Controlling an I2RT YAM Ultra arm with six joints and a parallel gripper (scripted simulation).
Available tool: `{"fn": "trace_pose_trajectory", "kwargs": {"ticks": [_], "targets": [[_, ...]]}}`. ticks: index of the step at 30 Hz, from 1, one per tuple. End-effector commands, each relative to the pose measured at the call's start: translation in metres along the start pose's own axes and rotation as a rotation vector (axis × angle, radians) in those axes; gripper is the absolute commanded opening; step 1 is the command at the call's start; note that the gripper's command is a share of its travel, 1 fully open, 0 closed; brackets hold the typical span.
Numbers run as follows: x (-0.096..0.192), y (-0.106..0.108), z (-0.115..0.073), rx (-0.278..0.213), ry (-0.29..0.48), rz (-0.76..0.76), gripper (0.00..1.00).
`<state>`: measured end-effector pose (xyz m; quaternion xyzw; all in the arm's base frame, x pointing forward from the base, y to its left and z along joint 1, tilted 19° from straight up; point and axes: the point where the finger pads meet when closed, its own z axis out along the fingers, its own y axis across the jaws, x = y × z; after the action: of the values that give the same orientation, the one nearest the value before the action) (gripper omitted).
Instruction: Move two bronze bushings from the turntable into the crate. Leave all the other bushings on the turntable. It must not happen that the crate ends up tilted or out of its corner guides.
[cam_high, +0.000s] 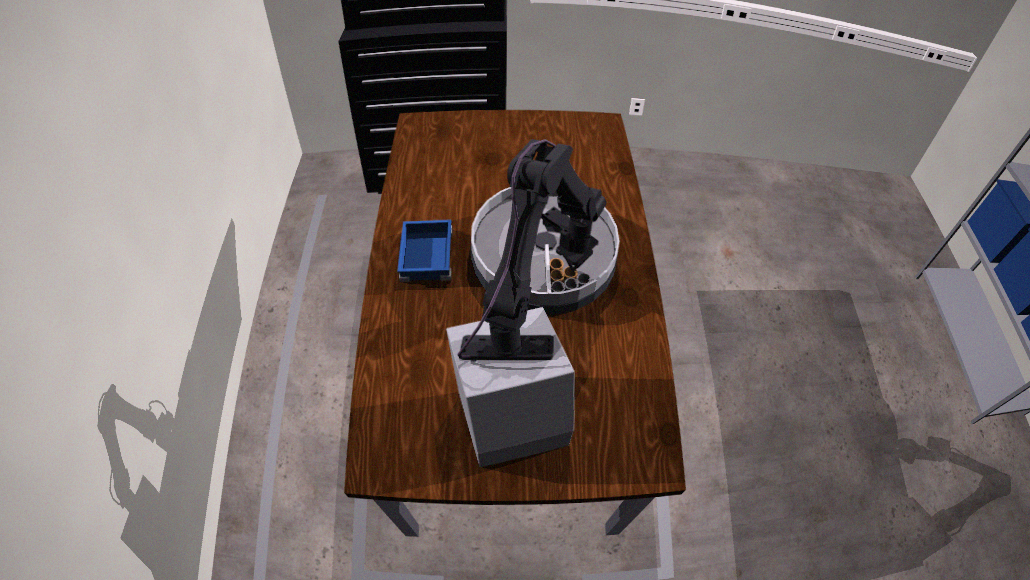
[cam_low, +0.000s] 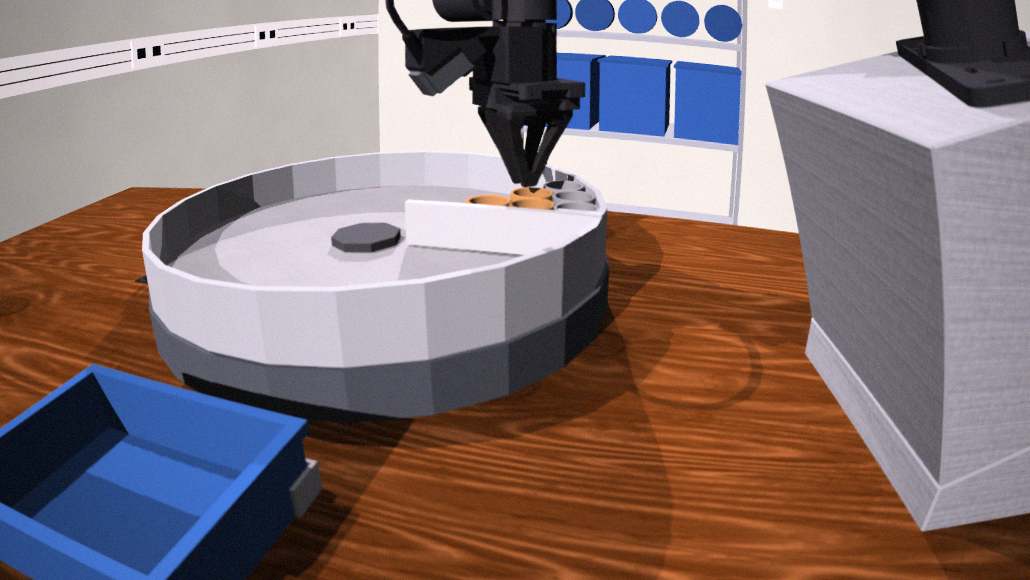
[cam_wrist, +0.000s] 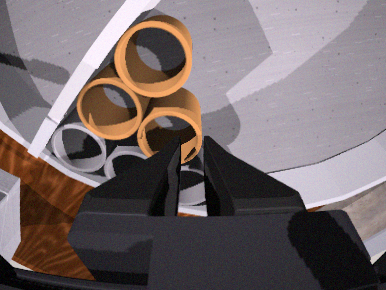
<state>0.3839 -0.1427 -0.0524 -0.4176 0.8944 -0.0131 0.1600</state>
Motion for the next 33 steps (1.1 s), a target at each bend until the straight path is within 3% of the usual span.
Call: {"fn": "trace_pose_trajectory", "kwargs": {"ticks": [1,16,33], "targets": [[-0.002,-0.016,-0.012,0.036,-0.011,0.006,0.15],[-0.002,-0.015,-0.012,0.036,-0.011,0.006,0.15],[-0.003,-0.014,0.016,0.027,-0.006,0.004,0.15]]}}
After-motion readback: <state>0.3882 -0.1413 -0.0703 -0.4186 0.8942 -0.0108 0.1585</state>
